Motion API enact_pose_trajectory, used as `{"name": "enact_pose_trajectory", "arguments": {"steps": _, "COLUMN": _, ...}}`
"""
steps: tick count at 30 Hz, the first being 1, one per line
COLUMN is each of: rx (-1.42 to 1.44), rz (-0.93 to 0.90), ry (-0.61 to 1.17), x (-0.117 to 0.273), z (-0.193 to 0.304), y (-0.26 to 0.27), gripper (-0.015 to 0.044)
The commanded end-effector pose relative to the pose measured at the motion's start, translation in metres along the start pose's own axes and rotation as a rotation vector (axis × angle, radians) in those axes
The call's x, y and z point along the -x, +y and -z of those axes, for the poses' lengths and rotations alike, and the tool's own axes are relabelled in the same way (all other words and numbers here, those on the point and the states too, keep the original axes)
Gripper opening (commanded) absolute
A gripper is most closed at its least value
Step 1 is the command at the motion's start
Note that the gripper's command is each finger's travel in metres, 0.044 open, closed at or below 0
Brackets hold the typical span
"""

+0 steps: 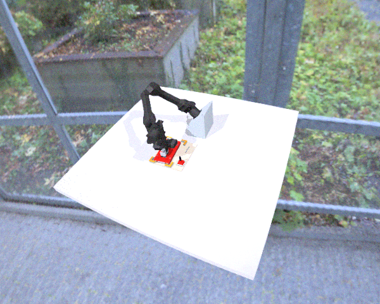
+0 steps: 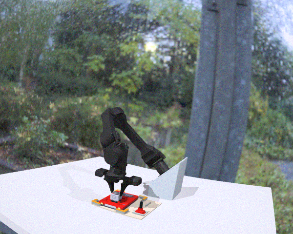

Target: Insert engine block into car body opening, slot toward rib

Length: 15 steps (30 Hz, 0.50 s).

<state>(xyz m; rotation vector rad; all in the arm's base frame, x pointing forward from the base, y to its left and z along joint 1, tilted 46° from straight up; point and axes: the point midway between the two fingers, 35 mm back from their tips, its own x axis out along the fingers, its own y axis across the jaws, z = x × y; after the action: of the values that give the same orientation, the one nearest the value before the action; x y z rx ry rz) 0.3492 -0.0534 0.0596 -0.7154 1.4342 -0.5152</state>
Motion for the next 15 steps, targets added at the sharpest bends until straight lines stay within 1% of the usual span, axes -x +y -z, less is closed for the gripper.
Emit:
{"name": "enact_pose_trajectory", "arguments": {"steps": 1, "rx": 0.004, "rz": 0.003, "ry": 0.001, "x": -0.0014, "z": 0.0000, "y": -0.0001, "gripper": 0.0158}}
{"name": "enact_pose_trajectory", "arguments": {"steps": 15, "rx": 0.004, "rz": 0.004, "ry": 0.001, "x": -0.0031, "z": 0.0000, "y": -0.0001, "gripper": 0.0158}}
